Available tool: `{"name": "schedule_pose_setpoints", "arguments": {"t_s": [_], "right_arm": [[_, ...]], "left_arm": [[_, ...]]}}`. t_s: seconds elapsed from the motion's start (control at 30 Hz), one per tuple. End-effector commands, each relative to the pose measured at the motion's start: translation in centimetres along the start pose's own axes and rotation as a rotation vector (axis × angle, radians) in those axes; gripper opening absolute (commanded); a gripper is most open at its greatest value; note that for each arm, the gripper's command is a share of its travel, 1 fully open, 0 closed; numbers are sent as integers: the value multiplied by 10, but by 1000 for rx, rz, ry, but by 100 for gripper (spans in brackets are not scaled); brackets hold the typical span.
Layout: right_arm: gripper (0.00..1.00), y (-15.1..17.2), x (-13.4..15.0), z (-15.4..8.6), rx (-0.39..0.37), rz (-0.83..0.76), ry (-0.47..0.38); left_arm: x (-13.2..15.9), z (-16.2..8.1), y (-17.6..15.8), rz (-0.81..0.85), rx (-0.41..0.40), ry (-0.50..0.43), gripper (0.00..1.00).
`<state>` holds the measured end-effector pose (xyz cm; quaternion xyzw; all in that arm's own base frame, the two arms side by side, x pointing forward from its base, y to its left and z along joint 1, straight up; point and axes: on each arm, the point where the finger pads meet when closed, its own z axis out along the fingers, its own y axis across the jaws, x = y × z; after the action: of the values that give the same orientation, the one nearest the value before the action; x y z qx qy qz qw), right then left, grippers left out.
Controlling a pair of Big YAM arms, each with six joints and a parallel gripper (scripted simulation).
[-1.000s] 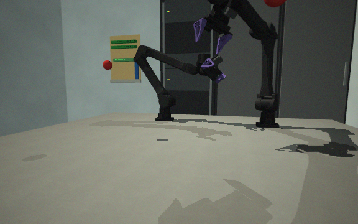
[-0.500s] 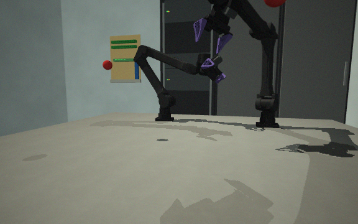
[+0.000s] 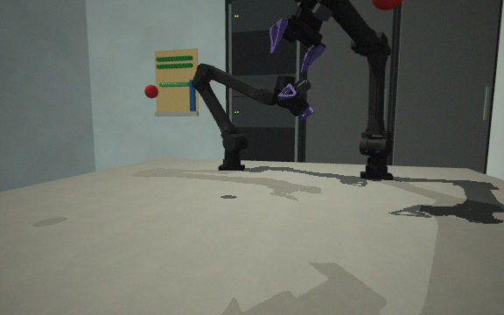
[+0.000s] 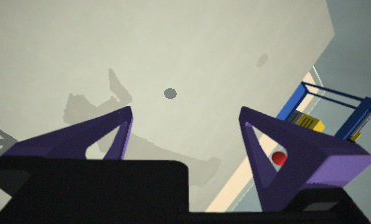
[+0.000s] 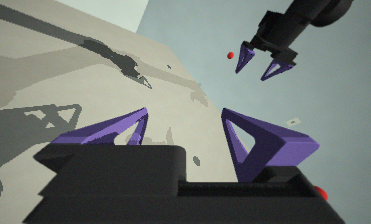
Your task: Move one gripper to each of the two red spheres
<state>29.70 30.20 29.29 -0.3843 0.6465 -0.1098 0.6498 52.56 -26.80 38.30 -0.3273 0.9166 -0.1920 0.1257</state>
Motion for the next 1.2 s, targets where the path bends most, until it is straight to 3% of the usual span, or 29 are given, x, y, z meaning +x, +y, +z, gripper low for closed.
{"name": "schedule_pose_setpoints", "arguments": {"t_s": [0.0,0.23,0.5,0.57,0.77,1.07,1.17], "right_arm": [[100,-19,-15,12,28,53,5],[100,-77,24,59,76,137,136],[100,-181,105,100,164,315,335],[100,-181,105,100,164,315,335],[100,-267,179,99,249,495,477],[100,-367,271,57,378,757,619],[100,-375,278,51,390,780,628]], "left_arm": [[-21,12,-6,42,19,-27,100],[-86,44,-40,194,151,-170,100],[-190,76,-75,419,288,-443,100],[-190,76,-75,419,288,-443,100],[-269,86,-85,584,334,-692,100],[-356,84,-76,762,311,-1021,100],[-363,84,-75,775,305,-1048,100]]}}
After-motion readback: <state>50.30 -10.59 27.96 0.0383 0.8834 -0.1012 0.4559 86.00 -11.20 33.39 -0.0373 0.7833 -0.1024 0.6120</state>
